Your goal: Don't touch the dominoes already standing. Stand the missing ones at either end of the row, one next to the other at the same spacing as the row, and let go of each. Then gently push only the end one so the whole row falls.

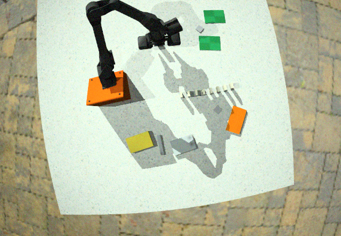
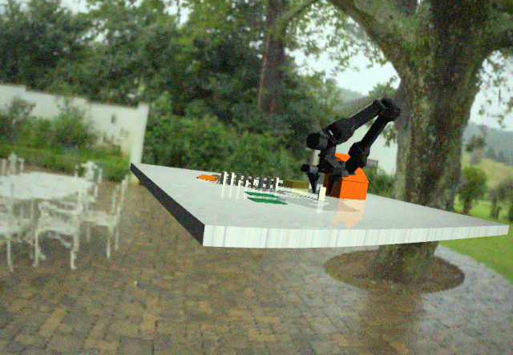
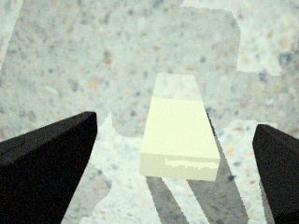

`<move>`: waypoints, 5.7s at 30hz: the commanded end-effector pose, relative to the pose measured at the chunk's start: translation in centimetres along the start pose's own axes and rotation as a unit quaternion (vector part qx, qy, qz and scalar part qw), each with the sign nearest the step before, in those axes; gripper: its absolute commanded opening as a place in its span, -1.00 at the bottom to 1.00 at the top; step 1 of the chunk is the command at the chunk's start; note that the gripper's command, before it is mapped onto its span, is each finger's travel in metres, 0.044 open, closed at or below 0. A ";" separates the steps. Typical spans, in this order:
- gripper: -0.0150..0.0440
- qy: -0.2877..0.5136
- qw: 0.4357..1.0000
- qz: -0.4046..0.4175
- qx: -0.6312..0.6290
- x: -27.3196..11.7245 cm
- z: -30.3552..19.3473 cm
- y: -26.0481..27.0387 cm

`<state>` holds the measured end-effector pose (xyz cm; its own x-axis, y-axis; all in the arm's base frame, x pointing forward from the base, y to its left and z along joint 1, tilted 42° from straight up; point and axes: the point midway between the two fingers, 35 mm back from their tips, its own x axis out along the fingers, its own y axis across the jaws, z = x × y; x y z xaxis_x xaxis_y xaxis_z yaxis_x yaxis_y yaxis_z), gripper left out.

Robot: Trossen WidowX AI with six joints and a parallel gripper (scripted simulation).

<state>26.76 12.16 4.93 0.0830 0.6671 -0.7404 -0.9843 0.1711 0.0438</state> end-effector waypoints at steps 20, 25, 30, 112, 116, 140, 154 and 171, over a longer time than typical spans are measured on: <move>-0.13 0.009 1.000 -0.002 0.001 -4.0 -0.3 -0.9; -0.13 0.005 1.000 0.000 0.000 -12.5 -0.1 -0.3; -0.13 0.003 1.000 0.000 0.000 -13.6 0.0 0.0; 1.00 0.010 0.715 -0.010 0.699 -14.1 -25.0 -3.4; 0.91 0.010 0.720 -0.010 0.694 -14.0 -25.0 -3.4; -0.49 0.011 1.000 -0.002 -0.009 -7.7 -25.2 0.6; -0.49 0.011 1.000 -0.002 -0.009 -7.7 -25.2 0.6; -0.49 0.011 1.000 -0.002 -0.009 -7.7 -25.2 0.6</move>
<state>21.48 -11.17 -6.26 0.0775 0.6490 -0.7568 -0.9863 0.1609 0.0370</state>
